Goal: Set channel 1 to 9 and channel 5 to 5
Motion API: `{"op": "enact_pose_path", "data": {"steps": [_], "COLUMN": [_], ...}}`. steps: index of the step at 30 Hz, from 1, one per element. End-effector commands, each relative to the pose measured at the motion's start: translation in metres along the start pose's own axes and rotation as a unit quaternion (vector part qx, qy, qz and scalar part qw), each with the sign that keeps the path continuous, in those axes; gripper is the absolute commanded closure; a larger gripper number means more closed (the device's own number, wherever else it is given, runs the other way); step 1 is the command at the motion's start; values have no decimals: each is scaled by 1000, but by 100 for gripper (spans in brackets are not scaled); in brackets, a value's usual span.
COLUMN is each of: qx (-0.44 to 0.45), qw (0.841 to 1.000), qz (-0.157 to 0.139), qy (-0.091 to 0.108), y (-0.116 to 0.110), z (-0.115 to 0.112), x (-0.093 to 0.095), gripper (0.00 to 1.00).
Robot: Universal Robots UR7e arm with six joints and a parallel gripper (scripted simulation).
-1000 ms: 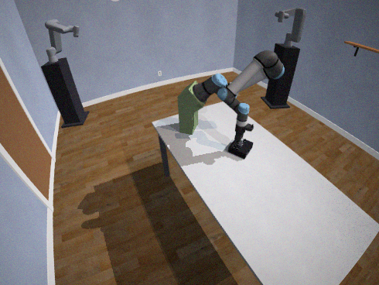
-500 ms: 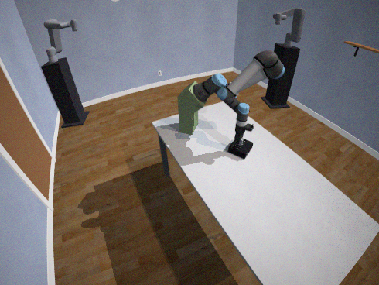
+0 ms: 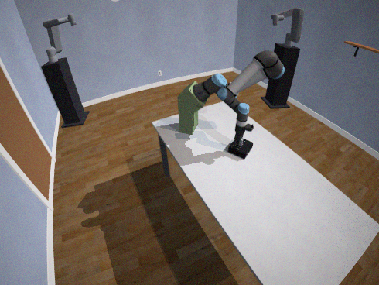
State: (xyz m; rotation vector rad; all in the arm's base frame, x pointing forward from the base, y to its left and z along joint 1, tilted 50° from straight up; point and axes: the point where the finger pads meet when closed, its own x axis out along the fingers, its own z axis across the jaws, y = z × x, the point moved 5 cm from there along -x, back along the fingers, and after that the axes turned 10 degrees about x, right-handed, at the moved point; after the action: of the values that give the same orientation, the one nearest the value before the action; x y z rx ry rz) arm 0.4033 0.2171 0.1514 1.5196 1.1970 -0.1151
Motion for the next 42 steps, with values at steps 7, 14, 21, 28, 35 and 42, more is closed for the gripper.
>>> {"op": "enact_pose_path", "data": {"steps": [7, 14, 21, 28, 35, 42], "qx": [-1, -1, -1, -1, -1, -1], "qw": [1000, 1000, 1000, 1000, 1000, 1000], "qz": [0, 0, 0, 0, 0, 0], "qy": [0, 0, 0, 0, 0, 0], "y": [4, 4, 4, 4, 4, 4], "z": [-1, -1, -1, -1, -1, -1], "x": [0, -5, -14, -30, -37, -40], "gripper": [100, 100, 100, 100, 100, 100]}}
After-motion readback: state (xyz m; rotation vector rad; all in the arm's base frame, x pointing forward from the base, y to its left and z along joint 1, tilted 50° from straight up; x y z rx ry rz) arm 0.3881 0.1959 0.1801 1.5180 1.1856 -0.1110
